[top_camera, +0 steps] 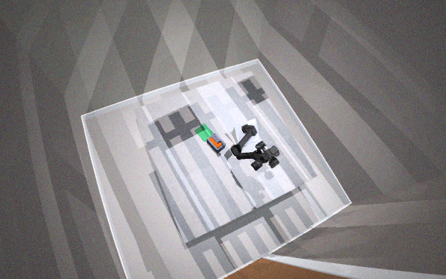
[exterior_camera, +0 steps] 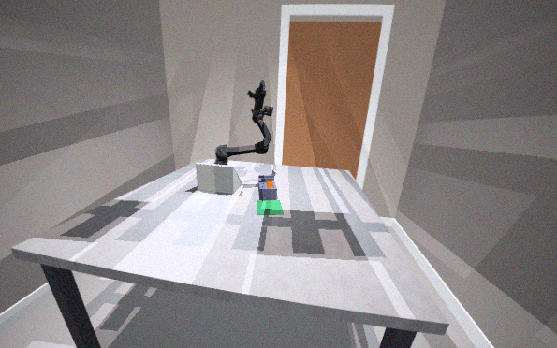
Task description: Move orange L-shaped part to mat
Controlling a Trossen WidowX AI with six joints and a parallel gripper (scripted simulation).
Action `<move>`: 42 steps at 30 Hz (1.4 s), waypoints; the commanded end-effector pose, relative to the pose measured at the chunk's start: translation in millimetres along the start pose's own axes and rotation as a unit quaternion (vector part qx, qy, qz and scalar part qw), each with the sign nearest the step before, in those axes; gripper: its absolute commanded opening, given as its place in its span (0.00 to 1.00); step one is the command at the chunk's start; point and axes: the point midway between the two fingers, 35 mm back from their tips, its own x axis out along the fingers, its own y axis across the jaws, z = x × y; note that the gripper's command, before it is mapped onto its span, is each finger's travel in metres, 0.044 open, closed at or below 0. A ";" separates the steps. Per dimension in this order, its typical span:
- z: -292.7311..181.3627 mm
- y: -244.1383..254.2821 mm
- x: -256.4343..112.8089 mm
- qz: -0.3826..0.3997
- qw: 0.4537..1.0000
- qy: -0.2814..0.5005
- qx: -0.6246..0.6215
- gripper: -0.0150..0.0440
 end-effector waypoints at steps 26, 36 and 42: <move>163.3 -140.6 27.5 -0.207 0.970 0.049 0.117 0.56; 121.3 -266.2 20.0 -0.347 0.918 0.192 0.020 0.56; 62.0 -326.7 -7.0 -0.410 0.860 0.304 0.013 0.56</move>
